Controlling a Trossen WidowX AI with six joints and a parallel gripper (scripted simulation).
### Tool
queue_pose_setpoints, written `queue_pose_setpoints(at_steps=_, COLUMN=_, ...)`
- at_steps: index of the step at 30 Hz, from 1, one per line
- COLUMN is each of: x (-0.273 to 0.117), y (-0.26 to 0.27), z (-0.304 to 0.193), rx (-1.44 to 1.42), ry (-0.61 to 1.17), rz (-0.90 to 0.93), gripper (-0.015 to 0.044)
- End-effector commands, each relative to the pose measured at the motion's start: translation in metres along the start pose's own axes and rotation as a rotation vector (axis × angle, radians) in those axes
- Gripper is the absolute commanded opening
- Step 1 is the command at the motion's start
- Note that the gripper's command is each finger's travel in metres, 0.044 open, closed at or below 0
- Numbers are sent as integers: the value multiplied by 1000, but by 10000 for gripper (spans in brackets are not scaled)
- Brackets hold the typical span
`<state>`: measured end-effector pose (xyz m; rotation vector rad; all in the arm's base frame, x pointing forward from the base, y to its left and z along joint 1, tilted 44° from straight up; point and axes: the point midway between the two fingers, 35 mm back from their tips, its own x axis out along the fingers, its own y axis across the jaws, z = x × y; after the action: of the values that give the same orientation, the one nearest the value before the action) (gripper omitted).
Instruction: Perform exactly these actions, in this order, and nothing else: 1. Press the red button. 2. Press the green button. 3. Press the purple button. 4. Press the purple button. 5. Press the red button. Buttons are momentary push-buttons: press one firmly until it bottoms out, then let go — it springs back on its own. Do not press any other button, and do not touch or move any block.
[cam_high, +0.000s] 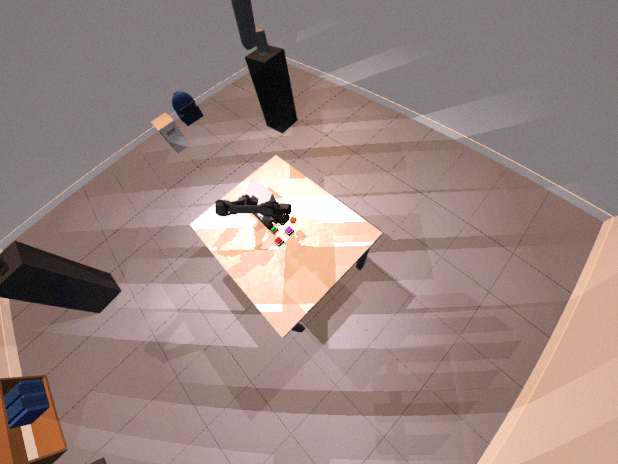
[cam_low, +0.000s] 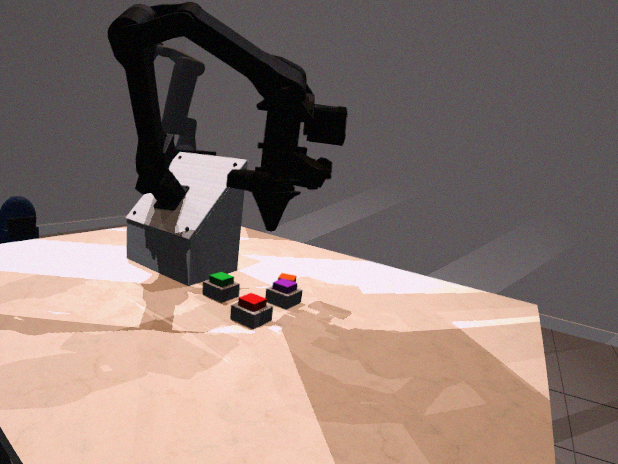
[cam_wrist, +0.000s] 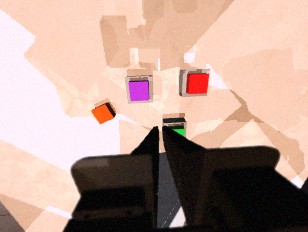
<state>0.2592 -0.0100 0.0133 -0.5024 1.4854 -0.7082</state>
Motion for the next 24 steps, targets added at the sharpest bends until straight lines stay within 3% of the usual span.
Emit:
queue_pose_setpoints(at_steps=1, x=5, y=24, z=24, rx=3, ry=6, rz=4, gripper=20)
queue_pose_setpoints(at_steps=5, x=8, y=25, z=25, rx=3, ry=6, rz=5, gripper=20)
queue_pose_setpoints(at_steps=10, x=65, y=25, z=25, rx=3, ry=6, rz=2, gripper=20)
queue_pose_setpoints(at_steps=24, x=81, y=25, z=25, rx=3, ry=6, rz=2, gripper=20)
